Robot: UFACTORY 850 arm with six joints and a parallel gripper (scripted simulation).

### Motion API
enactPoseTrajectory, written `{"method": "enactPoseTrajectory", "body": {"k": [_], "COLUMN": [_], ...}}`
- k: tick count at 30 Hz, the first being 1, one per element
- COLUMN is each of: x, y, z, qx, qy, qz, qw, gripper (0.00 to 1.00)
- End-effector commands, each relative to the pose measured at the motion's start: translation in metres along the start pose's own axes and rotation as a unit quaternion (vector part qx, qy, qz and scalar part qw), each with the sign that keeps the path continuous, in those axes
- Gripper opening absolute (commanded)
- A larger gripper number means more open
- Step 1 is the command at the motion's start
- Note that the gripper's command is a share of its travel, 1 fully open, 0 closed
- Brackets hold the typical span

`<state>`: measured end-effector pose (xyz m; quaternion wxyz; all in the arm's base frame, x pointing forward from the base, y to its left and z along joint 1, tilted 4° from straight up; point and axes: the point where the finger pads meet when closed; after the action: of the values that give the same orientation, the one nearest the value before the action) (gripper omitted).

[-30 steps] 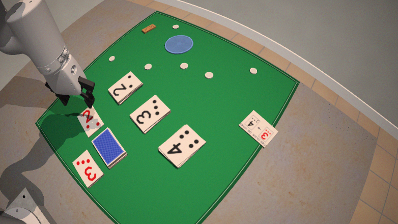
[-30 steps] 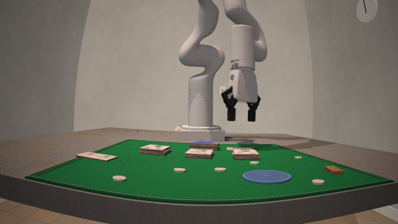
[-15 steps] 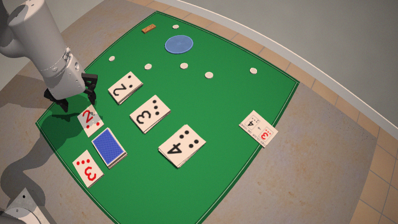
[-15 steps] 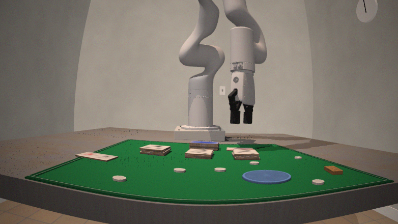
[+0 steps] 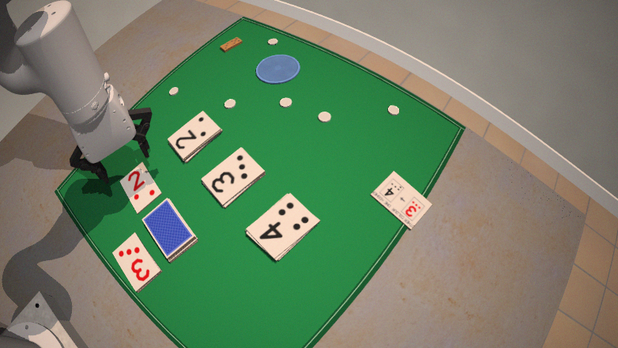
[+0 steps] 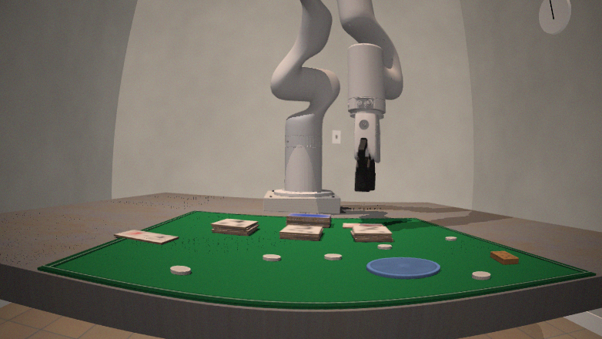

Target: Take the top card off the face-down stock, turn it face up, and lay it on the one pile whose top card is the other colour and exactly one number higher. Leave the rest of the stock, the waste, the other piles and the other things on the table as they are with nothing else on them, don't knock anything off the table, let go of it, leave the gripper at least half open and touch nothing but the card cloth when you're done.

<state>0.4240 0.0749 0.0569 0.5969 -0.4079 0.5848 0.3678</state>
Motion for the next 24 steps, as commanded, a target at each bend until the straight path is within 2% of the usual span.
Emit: {"method": "enactPoseTrajectory", "body": {"k": [1, 11, 12, 24], "x": [0.0021, 0.0036, 0.0036, 0.0108], "y": [-0.0004, -0.0002, -0.0002, 0.0], "z": [0.0004, 0.0004, 0.0004, 0.0004], "qx": [-0.055, -0.087, -0.087, -0.087], "qy": [-0.001, -0.001, -0.001, 0.0], "qz": [0.0, 0.0, 0.0, -0.001], "qw": [0.998, 0.996, 0.996, 0.996], "gripper": [1.0, 1.0, 0.86, 0.86]}}
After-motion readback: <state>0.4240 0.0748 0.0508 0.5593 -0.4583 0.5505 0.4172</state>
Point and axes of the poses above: the point where the finger pads meet when closed, its own x axis out along the fingers, its own y axis across the jaws, z = x × y, and after that the axes turned 2 degrees about -x, right-handed
